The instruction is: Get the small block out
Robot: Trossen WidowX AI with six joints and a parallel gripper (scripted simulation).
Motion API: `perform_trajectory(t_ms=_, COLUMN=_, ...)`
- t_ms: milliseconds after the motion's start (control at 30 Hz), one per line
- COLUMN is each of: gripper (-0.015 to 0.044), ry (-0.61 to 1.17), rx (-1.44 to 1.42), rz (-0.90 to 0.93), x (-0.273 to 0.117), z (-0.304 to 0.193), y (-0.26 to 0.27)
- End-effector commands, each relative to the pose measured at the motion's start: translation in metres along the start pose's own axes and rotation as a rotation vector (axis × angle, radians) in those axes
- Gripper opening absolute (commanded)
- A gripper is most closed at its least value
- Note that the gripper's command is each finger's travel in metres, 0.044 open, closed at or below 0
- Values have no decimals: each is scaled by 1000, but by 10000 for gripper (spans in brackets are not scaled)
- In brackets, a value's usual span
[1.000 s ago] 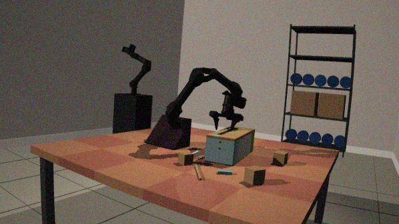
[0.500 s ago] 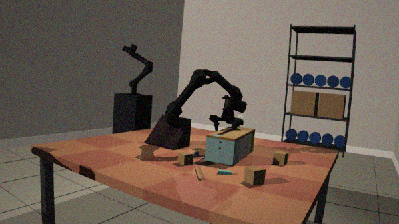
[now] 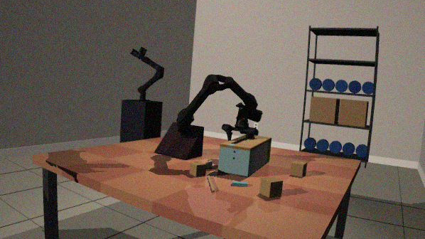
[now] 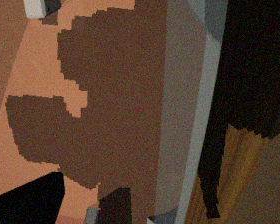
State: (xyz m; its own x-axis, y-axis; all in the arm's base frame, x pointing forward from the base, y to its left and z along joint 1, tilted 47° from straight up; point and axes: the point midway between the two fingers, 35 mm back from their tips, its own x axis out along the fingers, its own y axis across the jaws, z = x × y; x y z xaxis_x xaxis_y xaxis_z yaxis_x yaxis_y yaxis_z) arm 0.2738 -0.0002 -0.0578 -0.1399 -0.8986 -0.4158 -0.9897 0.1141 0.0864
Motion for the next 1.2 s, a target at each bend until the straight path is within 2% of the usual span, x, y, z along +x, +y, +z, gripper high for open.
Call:
perform_trajectory(t_ms=0, gripper=400, ry=-4, rx=6, rz=-8, x=1, z=-9, y=-2)
perform_trajectory(t_ms=1167, gripper=400, ry=-1, rx=5, rz=-7, x=19, z=-60, y=-2)
